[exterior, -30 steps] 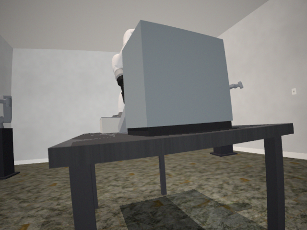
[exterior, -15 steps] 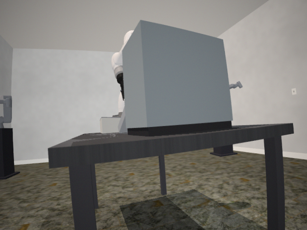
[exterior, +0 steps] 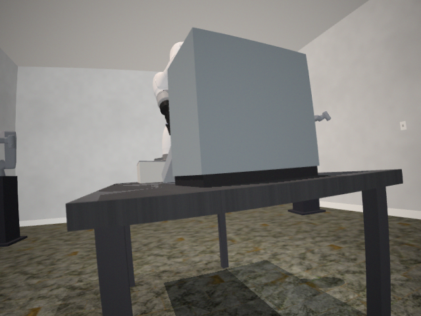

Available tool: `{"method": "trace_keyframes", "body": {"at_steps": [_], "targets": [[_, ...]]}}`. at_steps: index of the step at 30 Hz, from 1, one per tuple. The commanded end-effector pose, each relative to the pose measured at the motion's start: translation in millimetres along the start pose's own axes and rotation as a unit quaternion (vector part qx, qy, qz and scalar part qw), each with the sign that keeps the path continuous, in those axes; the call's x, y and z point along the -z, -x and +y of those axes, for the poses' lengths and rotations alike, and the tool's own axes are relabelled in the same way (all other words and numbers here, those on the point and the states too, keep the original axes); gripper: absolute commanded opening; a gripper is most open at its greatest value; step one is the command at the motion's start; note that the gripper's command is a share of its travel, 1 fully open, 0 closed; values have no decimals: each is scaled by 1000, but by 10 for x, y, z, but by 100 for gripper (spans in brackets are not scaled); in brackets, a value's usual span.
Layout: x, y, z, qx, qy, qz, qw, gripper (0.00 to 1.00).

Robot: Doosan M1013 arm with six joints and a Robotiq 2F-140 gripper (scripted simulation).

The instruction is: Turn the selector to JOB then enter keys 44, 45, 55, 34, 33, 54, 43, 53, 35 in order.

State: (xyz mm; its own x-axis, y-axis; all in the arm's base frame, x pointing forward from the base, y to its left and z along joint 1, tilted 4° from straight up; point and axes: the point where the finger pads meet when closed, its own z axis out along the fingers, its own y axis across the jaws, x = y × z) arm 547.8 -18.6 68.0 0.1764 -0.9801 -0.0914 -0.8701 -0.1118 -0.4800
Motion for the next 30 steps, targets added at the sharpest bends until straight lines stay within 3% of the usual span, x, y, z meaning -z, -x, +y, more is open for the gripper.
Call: {"method": "trace_keyframes", "body": {"at_steps": [1, 20, 22, 26, 29, 30], "targets": [[20, 8, 23, 2, 1, -1, 1000, 0], [16, 42, 19, 3, 1, -1, 1000, 0], [-5, 221, -3, 6, 1, -1, 1000, 0], [-86, 885, -87, 20, 1, -1, 1000, 0], [-134, 1246, -138, 29, 1, -1, 1000, 0], [-134, 1246, -138, 29, 1, -1, 1000, 0]]}}
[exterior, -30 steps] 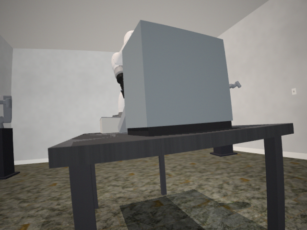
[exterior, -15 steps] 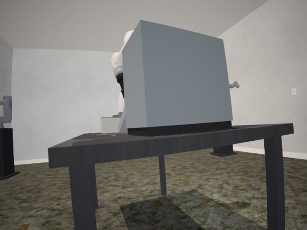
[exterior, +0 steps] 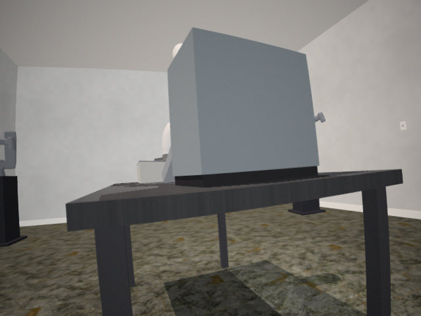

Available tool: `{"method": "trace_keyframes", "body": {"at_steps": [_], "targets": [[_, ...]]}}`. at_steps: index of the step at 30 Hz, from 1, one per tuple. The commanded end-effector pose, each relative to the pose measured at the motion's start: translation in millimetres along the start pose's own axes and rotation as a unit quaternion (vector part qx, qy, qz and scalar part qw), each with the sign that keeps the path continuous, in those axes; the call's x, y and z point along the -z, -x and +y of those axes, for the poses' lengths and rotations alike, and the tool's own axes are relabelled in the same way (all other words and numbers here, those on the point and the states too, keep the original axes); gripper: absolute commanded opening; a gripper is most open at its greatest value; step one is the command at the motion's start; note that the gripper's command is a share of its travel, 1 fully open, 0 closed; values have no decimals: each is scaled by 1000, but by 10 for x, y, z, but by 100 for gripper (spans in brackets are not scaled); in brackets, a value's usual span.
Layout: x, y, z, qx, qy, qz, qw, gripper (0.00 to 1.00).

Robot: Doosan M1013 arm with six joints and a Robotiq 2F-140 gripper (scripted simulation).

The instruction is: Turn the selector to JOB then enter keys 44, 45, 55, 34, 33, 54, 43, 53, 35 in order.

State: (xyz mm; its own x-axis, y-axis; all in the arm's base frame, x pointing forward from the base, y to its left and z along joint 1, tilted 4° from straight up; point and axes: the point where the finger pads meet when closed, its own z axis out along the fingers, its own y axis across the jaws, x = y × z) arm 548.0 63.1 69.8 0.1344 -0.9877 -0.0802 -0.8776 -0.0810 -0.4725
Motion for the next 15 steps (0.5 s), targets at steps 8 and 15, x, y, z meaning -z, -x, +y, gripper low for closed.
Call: {"method": "trace_keyframes", "body": {"at_steps": [8, 15], "targets": [[-27, 825, -45, 48, -2, -16, 999, 0], [-100, 827, -46, 48, -2, -16, 999, 0]]}}
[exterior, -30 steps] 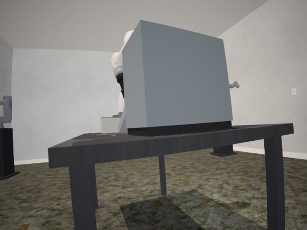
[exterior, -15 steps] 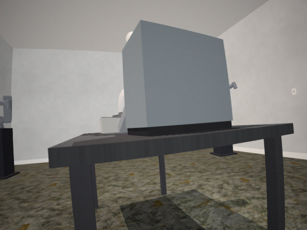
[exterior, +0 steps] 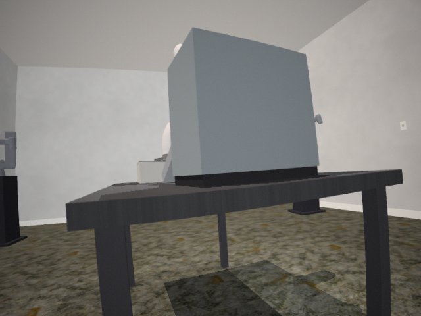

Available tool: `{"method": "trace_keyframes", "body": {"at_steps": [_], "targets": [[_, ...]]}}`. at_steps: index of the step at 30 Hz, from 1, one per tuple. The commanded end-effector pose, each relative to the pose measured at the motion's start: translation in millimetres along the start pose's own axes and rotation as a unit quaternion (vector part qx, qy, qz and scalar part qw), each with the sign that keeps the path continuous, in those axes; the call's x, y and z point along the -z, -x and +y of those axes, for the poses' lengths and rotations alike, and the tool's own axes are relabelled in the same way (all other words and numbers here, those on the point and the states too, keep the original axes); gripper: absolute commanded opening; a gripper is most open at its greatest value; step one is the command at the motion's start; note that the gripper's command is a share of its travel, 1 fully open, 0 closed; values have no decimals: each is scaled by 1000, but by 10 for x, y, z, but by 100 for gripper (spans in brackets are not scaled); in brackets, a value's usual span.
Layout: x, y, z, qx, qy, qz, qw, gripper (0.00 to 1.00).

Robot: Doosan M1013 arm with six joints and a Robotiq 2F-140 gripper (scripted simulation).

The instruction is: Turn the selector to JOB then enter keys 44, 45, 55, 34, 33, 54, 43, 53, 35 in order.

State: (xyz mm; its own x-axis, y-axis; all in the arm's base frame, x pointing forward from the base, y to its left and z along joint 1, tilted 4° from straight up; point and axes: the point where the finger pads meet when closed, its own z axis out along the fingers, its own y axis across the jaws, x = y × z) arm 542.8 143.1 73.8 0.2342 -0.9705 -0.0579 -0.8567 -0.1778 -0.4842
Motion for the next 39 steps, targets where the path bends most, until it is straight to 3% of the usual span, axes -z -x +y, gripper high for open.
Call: {"method": "trace_keyframes", "body": {"at_steps": [1, 13, 39], "targets": [[-70, 25, -10, -2, 1, -1, 1000, 0], [-193, 25, -10, -2, 1, -1, 1000, 0], [-201, 25, -10, -2, 1, -1, 1000, 0]]}}
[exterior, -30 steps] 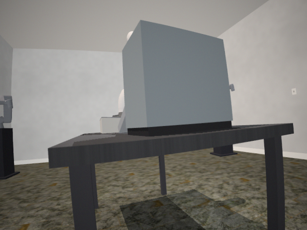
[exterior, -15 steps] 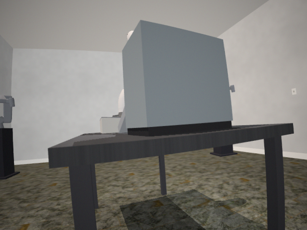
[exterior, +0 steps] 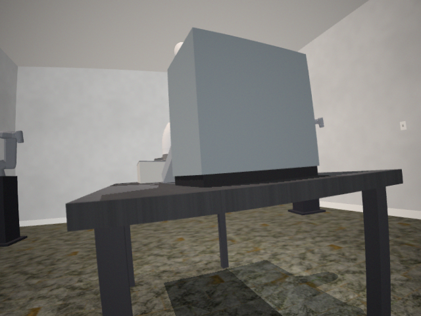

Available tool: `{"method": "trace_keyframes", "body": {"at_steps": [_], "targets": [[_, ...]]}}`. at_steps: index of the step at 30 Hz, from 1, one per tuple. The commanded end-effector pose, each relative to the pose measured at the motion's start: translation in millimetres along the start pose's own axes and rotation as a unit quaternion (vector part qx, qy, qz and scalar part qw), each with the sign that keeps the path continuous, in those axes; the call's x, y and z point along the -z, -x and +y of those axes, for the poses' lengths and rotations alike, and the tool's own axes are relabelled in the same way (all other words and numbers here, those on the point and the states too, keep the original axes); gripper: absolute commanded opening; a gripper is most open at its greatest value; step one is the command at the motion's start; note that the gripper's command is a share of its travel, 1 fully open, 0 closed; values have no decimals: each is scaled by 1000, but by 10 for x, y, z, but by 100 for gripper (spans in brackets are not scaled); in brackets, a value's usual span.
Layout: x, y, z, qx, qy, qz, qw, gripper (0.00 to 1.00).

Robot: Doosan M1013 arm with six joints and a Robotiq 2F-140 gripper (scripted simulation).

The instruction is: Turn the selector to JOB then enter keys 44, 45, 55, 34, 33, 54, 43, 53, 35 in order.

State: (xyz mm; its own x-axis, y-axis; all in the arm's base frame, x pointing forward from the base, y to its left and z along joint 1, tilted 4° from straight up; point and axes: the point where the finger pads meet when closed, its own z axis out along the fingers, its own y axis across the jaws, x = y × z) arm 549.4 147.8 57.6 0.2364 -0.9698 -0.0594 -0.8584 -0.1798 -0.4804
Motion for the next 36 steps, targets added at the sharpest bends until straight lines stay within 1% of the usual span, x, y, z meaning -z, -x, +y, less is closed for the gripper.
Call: {"method": "trace_keyframes", "body": {"at_steps": [1, 36], "targets": [[-24, 5, -23, -2, -1, 0, 1000, 0], [-160, 5, -23, -2, -1, 0, 1000, 0]]}}
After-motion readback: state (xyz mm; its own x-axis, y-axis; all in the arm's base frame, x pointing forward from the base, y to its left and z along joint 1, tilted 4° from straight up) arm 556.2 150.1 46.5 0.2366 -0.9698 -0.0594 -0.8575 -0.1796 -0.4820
